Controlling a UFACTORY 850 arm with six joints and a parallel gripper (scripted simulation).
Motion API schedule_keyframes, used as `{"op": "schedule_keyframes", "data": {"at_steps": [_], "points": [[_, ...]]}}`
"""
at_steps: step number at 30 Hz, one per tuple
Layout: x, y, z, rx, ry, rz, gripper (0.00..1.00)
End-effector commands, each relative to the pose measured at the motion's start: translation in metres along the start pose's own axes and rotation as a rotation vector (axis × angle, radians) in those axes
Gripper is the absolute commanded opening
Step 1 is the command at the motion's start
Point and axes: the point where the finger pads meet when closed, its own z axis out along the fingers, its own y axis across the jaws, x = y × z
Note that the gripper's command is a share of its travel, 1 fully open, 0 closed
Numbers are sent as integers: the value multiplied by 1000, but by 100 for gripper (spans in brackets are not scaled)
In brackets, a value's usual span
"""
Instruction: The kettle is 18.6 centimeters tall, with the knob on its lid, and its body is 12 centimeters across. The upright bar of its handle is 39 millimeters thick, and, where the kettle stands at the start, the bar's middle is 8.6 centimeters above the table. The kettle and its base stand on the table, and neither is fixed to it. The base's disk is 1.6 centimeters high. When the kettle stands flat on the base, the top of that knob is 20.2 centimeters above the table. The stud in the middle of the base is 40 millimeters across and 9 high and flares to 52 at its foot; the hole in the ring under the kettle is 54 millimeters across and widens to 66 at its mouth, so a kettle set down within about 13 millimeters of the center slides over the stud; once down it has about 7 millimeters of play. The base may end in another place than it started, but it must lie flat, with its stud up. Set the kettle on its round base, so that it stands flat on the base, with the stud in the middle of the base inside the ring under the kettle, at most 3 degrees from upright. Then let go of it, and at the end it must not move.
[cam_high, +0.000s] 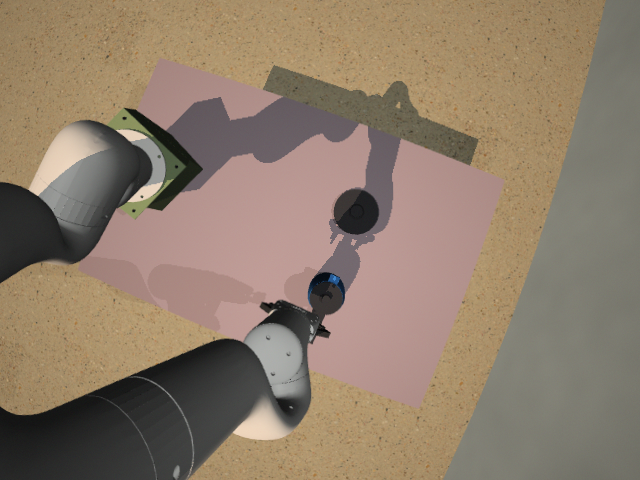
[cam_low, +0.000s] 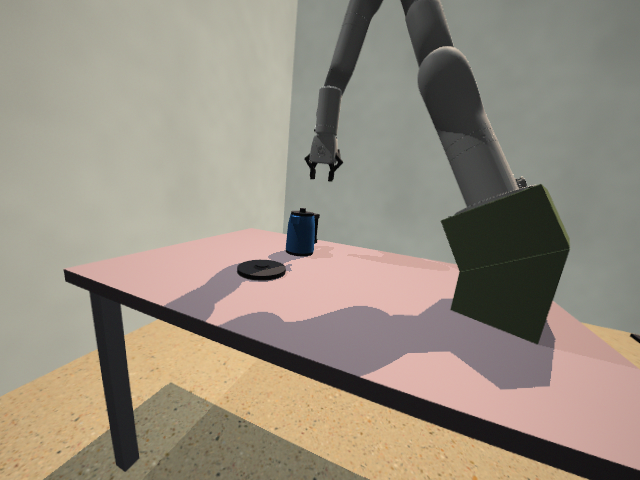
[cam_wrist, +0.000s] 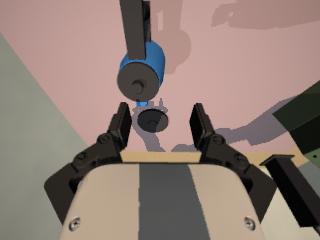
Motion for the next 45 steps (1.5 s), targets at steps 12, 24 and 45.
{"op": "schedule_keyframes", "data": {"at_steps": [12,24,45], "points": [[30,-53,9,-34,-45,-4,81],[30,-53,18,-34,-45,-4,81],[30,-53,18,-34,-45,-4,81]]}}
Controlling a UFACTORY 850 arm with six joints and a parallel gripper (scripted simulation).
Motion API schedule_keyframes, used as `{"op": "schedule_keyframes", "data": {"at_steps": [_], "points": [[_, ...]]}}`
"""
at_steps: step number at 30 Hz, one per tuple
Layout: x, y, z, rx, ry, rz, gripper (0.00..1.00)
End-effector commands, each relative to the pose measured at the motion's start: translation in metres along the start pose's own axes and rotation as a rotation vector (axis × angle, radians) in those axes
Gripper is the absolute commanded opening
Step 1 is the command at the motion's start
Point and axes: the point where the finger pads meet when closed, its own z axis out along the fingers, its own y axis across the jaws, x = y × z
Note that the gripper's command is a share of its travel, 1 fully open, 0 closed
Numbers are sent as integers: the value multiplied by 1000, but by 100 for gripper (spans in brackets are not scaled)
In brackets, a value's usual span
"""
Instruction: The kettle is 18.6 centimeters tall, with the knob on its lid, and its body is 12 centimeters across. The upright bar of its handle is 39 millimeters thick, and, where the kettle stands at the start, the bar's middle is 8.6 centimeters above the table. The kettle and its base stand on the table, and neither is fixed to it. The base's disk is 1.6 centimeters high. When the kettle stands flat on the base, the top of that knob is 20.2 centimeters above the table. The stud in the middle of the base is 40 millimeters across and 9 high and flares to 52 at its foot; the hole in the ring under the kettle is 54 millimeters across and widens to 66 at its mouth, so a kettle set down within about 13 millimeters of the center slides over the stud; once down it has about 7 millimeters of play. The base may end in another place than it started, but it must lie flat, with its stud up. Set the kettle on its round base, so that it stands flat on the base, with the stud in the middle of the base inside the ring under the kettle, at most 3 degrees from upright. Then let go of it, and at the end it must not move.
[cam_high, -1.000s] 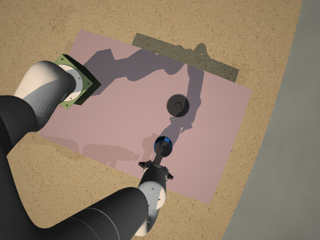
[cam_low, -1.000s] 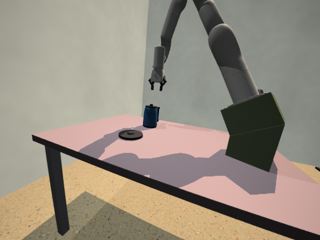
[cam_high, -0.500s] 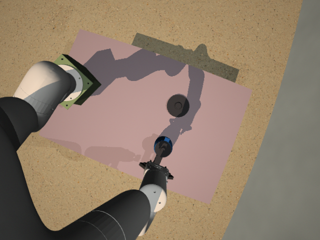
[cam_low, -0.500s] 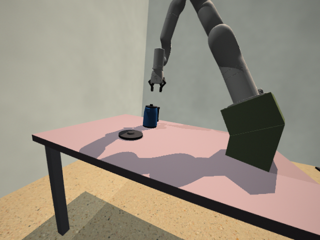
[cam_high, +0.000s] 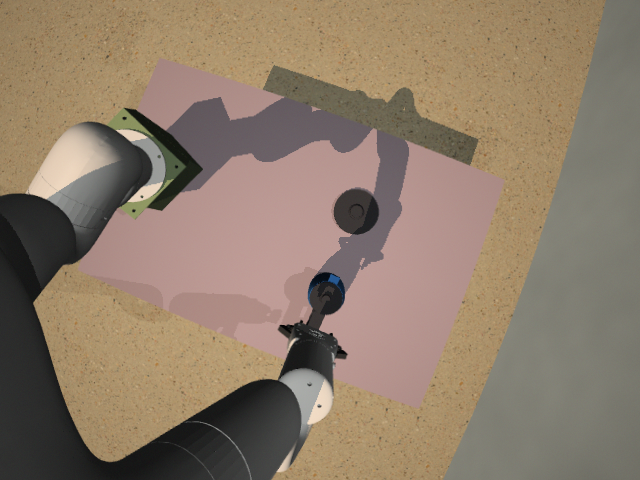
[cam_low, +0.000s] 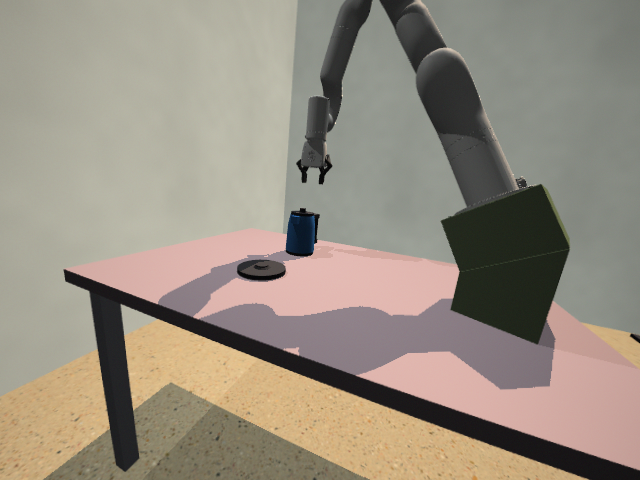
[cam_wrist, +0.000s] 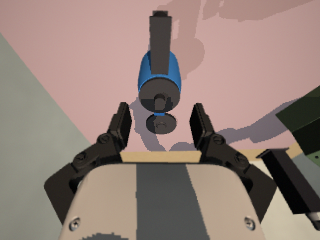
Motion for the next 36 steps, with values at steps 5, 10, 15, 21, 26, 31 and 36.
{"op": "schedule_keyframes", "data": {"at_steps": [5,10,15,21,26,31,36], "points": [[0,-1,-1,2,0,0,81],[0,-1,-1,2,0,0,81],[0,-1,0,2,0,0,81],[0,-1,12,2,1,0,81],[0,-1,28,2,0,0,81],[0,-1,58,2,0,0,81],[0,-1,83,2,1,0,81]]}}
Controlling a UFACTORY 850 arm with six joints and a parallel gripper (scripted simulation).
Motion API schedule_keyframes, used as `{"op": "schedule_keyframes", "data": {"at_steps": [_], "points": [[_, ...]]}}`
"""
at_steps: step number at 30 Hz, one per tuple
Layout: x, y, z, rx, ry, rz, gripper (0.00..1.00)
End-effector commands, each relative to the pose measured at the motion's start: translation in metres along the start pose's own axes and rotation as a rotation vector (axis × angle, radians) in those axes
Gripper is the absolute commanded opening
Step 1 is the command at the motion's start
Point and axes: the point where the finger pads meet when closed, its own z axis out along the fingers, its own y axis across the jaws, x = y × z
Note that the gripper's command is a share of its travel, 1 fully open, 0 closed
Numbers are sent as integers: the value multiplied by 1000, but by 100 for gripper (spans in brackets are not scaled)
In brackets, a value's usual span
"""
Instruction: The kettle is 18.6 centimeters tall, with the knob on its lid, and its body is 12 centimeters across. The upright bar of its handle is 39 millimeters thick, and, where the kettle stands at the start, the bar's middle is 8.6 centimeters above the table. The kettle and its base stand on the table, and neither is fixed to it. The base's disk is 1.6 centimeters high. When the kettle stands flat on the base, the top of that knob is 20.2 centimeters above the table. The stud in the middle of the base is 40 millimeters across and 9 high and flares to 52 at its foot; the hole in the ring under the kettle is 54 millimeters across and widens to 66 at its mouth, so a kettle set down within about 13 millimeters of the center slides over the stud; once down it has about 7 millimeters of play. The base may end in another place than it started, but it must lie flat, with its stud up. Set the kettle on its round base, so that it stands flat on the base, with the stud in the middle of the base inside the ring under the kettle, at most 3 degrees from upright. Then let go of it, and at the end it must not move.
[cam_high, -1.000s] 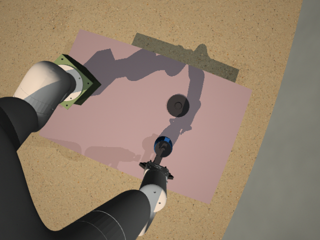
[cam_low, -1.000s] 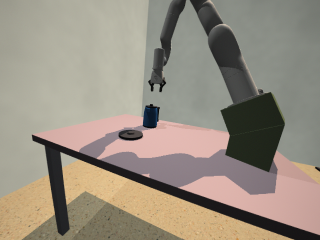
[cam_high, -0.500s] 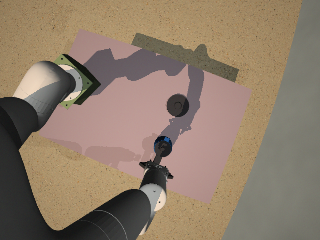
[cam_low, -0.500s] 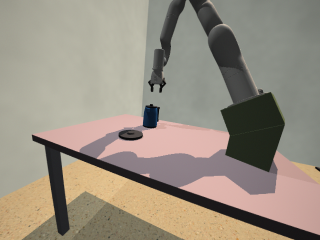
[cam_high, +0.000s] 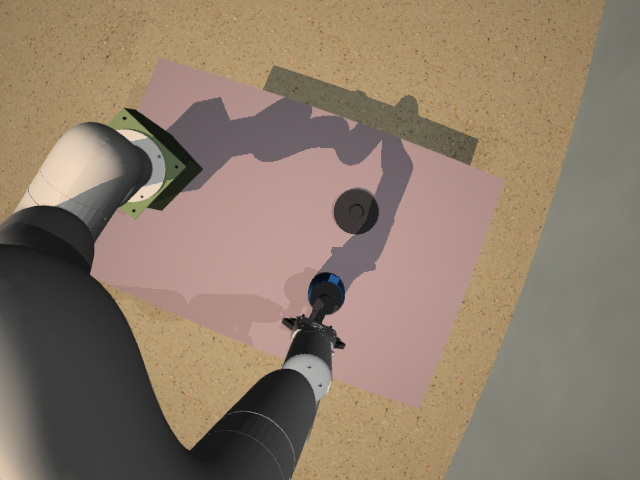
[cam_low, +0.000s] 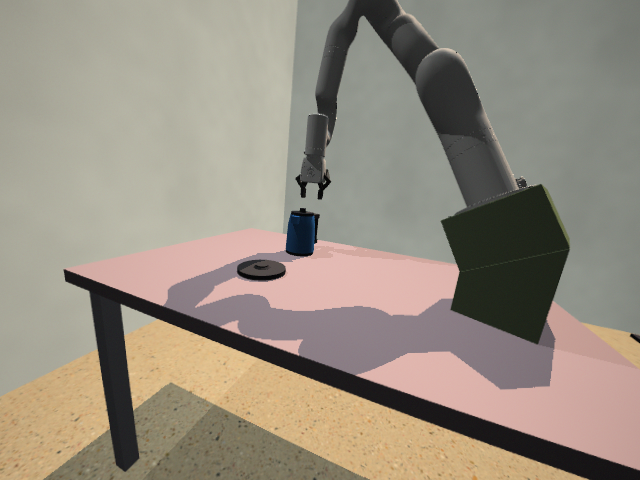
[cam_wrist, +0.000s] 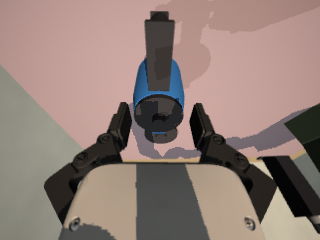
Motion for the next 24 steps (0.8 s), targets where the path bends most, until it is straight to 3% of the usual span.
{"op": "schedule_keyframes", "data": {"at_steps": [1,14,24], "points": [[1,-2,24,3,10,1,81],[1,-2,54,3,10,1,81],[2,-2,62,3,10,1,81]]}}
